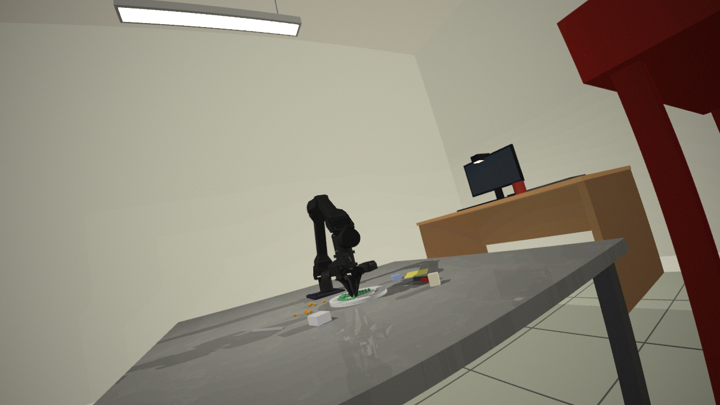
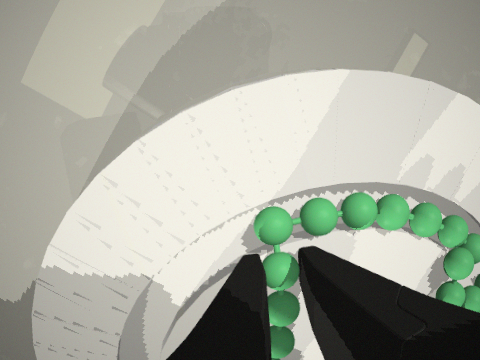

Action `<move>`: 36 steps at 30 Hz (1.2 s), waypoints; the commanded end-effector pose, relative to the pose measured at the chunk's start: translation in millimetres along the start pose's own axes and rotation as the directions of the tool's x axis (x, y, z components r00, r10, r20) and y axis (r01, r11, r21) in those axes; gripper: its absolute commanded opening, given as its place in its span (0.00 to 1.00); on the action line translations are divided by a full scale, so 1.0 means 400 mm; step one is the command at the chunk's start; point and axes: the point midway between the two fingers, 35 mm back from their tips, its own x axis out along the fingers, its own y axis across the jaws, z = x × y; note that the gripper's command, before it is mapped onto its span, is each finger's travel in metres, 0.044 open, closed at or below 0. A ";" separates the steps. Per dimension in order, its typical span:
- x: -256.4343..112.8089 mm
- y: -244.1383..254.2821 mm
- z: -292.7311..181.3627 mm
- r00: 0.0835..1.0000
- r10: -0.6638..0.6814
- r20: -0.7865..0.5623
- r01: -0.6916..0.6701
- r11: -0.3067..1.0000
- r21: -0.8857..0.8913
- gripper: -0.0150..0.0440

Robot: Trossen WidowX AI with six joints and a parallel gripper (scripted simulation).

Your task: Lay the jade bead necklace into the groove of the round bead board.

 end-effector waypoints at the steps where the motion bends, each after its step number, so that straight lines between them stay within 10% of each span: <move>1: -0.001 0.000 0.000 1.000 0.000 0.000 0.000 1.000 0.000 0.25; 36: 0.001 0.029 0.015 1.000 0.000 -0.004 0.000 1.000 -0.005 0.25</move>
